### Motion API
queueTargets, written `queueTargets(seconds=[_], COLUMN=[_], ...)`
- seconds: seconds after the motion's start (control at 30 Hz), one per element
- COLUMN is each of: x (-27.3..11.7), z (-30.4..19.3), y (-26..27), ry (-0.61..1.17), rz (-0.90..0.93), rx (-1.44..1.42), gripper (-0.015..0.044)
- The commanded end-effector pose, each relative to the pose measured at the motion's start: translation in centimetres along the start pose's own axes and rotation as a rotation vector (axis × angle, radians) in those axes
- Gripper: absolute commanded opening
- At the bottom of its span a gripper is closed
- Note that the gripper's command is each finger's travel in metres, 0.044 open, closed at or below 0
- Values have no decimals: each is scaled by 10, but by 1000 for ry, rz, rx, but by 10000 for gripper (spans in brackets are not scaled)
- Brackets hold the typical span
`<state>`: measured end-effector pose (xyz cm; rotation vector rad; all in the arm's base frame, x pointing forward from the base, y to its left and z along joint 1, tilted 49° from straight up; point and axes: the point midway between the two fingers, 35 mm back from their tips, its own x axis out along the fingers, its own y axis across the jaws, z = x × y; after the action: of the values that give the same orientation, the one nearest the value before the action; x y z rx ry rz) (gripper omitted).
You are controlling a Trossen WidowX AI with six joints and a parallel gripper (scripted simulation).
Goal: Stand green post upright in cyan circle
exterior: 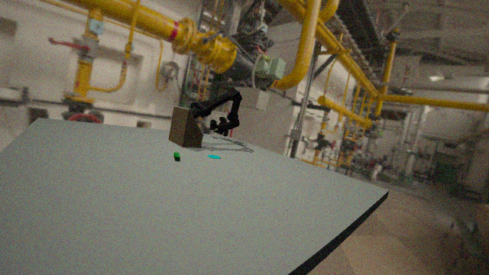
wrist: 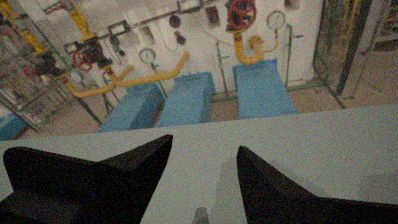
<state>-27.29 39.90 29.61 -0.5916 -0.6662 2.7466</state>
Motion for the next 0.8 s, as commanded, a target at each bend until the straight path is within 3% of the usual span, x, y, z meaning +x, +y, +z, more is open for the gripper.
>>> queueTargets(seconds=[0.0, 0.77], x=[-24, -169], z=[-5, -47], y=[-22, -98], ry=[19, 124], rz=[-75, -460], rx=[41, 277], gripper=[233, 233])
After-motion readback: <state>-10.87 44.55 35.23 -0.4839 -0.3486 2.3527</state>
